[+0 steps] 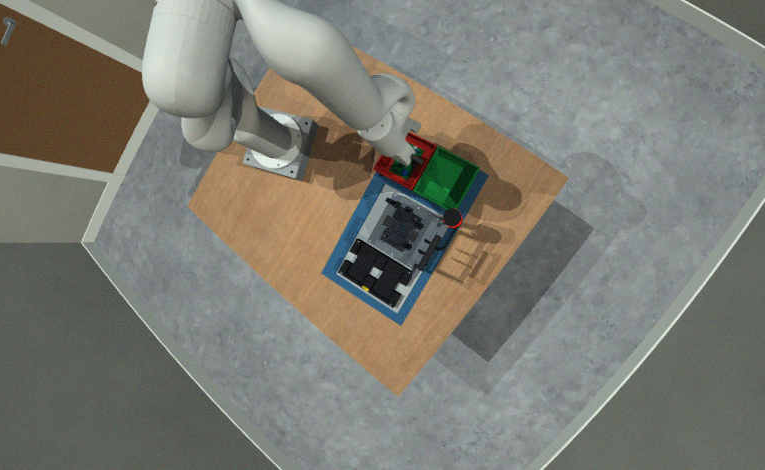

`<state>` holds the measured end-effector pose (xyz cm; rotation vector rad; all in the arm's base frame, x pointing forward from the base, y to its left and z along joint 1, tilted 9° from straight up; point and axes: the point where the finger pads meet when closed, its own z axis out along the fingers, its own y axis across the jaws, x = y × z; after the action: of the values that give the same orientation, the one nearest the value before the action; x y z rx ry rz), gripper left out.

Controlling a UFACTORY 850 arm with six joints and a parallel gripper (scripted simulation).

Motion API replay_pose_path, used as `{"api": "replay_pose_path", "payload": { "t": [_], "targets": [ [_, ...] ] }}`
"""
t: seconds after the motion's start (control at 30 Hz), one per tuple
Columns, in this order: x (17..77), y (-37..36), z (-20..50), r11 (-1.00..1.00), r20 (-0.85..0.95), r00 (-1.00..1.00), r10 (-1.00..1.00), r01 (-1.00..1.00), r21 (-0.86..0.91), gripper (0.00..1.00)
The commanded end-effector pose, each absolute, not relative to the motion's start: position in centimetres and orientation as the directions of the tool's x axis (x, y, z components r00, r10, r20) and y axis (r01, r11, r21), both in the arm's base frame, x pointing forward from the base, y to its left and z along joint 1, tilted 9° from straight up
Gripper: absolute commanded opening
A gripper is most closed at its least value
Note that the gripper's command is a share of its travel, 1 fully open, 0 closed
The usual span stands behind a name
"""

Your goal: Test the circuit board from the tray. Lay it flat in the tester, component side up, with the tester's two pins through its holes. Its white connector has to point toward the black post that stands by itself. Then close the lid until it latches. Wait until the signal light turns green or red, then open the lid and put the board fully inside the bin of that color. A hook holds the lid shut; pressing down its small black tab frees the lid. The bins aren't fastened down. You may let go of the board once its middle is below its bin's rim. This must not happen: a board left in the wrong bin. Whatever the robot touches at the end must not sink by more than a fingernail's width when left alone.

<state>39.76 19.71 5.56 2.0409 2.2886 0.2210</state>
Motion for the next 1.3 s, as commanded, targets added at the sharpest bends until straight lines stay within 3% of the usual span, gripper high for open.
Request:
{"api": "replay_pose_path", "payload": {
  "t": [0.0, 1.27],
  "targets": [
    [39.8, 19.7, 5.9, 0.109, 0.034, -0.116, 0.993, 0.982, 0.152, 1.0],
    [39.5, 19.7, 7.7, 0.109, 0.034, -0.116, 0.993, 0.982, 0.152, 1.0]
  ]
}}
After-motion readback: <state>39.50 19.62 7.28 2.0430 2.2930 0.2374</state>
